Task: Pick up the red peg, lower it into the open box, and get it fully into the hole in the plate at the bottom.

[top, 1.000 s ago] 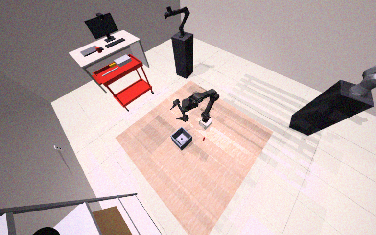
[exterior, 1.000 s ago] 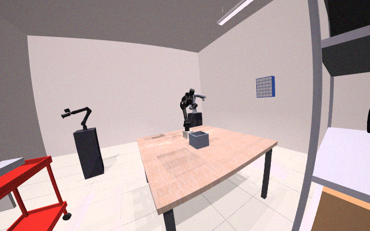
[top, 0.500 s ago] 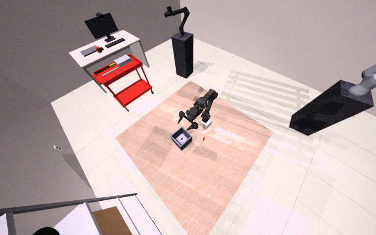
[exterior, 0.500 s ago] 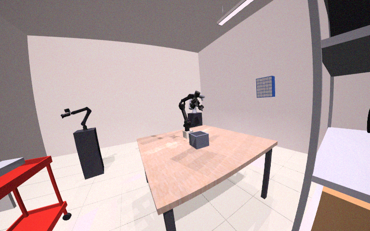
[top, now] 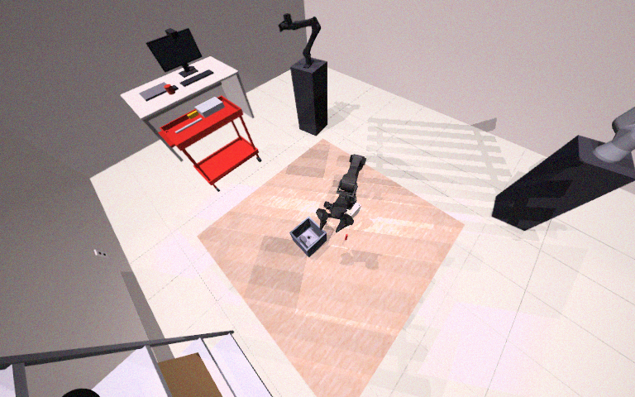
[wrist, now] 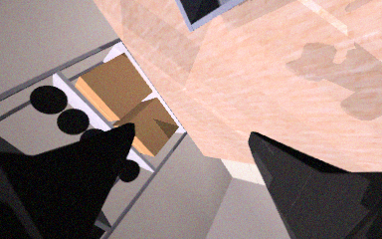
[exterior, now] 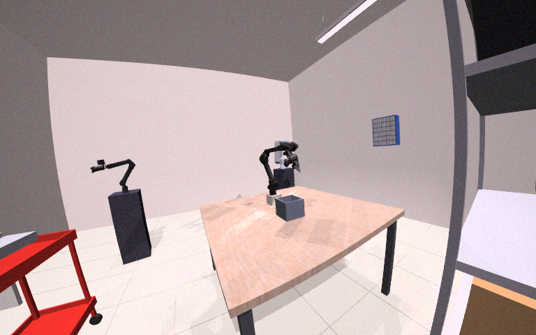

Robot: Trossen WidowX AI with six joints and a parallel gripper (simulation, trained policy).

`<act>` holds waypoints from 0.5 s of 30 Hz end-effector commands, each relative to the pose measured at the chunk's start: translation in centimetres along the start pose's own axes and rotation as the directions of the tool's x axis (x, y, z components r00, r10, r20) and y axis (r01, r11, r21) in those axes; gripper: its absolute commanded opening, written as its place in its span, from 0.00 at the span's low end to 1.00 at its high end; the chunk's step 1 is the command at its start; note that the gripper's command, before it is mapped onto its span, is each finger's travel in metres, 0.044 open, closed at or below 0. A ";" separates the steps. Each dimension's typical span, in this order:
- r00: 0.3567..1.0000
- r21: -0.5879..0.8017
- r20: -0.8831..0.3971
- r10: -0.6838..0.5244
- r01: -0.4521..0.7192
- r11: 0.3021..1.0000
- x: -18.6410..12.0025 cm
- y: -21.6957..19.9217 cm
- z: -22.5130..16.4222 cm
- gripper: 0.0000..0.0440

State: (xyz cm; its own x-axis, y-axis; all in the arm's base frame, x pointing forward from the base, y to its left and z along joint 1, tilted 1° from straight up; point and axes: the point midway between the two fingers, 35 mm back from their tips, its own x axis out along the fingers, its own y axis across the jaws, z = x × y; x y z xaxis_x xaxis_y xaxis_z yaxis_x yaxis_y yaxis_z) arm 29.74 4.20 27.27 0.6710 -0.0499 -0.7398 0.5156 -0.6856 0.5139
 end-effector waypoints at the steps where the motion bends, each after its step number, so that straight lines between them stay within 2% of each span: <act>1: 0.997 -0.063 0.022 -0.071 0.072 0.995 1.0 -2.1 0.2 0.97; 7: 0.979 -0.184 0.066 -0.193 0.202 0.962 2.0 -5.9 0.5 0.99; 15: 0.934 -0.314 0.156 -0.322 0.356 0.880 3.0 -10.1 1.8 1.00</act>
State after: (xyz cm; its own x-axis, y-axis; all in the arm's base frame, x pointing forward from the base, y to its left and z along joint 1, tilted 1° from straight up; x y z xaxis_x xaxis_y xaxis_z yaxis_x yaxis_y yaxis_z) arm 26.15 9.36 20.29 0.4248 0.0633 -0.9031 0.8296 -0.4266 0.3603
